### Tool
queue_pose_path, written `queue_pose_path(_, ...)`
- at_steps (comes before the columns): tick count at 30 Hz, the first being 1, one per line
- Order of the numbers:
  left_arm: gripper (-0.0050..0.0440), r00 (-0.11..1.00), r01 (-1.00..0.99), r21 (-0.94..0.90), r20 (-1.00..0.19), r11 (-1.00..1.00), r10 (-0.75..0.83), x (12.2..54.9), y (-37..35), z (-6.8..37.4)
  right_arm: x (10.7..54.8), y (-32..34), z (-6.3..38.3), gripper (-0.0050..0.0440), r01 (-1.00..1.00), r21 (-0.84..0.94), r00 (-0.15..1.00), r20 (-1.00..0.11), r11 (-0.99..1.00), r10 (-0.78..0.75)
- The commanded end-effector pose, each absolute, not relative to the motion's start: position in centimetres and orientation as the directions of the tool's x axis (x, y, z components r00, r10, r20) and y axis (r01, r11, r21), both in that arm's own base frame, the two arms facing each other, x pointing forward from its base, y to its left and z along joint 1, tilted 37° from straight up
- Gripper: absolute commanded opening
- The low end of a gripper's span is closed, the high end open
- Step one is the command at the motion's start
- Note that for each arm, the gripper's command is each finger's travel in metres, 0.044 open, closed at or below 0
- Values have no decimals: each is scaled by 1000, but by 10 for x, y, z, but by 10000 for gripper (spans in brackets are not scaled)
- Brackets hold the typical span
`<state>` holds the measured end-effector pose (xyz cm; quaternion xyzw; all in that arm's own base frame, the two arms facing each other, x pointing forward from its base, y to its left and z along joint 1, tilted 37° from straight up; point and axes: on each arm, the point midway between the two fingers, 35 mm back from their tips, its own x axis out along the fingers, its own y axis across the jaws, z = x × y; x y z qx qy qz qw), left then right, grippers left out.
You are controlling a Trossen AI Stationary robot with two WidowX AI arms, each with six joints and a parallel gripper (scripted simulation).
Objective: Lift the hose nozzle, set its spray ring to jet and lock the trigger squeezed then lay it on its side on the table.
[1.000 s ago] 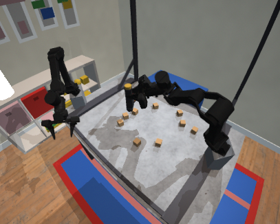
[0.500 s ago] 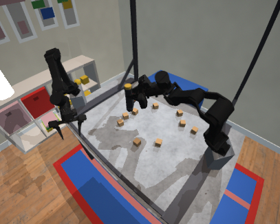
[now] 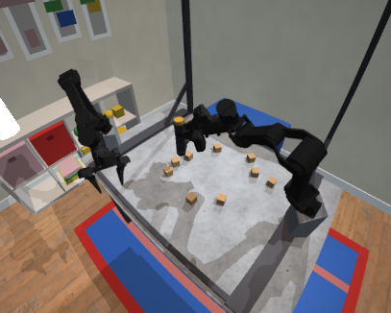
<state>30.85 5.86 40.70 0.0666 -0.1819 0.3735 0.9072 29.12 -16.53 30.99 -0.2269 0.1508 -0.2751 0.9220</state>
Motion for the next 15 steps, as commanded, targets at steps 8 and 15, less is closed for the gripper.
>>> queue_pose_path(8,169,646,-695,-42,401,717,649,303,59,417,305,-143,317,406,344,-593,829,-172,728,-532)
queue_pose_path(15,169,646,-695,-42,401,717,649,303,59,417,316,-123,315,406,247,-665,847,-205,705,-490)
